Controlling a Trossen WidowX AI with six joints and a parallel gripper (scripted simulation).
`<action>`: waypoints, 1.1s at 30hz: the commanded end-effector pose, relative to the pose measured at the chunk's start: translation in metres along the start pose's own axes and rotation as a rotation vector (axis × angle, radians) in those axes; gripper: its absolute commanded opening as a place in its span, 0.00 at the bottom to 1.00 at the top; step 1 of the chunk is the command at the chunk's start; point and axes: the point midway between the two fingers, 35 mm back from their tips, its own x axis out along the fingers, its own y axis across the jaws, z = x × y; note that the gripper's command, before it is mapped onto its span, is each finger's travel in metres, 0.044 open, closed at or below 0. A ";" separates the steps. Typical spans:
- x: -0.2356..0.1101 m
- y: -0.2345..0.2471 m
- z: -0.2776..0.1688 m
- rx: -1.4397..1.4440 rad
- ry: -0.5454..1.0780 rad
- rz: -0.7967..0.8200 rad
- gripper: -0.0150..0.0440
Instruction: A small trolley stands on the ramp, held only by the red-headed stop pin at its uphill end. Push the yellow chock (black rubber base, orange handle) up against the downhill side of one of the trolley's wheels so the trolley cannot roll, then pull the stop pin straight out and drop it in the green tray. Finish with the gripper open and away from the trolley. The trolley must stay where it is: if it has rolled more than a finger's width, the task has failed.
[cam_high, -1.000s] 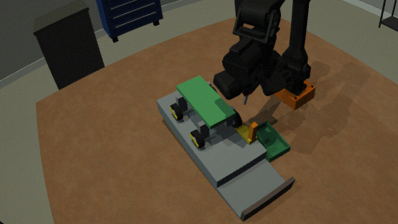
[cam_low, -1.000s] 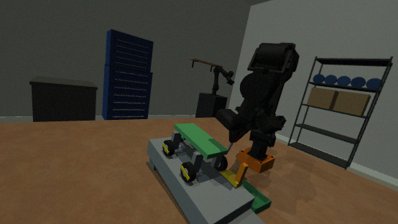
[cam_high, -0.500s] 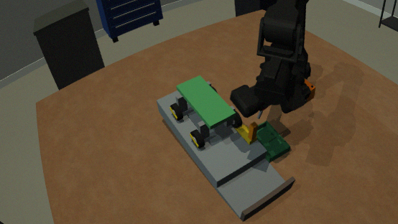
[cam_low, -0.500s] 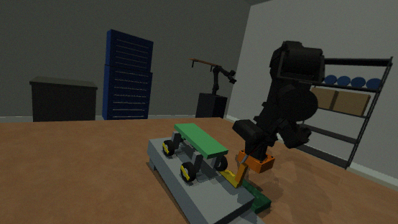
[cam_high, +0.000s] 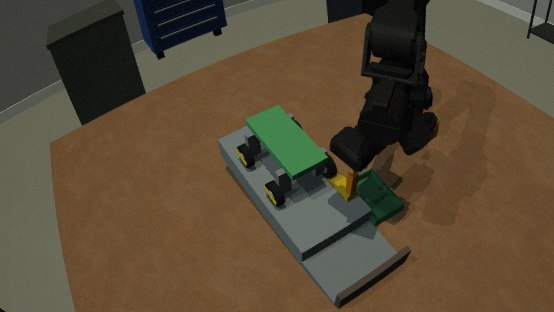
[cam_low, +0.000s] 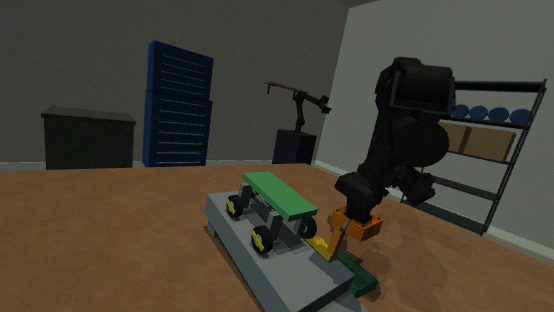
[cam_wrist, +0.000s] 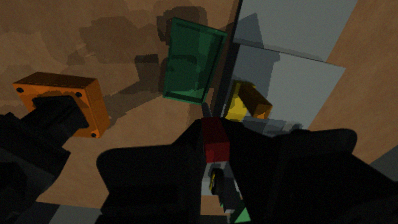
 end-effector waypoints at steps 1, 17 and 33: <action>-0.001 0.000 -0.001 -0.091 -0.022 -0.013 0.25; 0.000 0.001 -0.004 -0.567 -0.107 -0.060 0.25; 0.000 0.001 -0.008 -1.041 -0.171 -0.150 0.25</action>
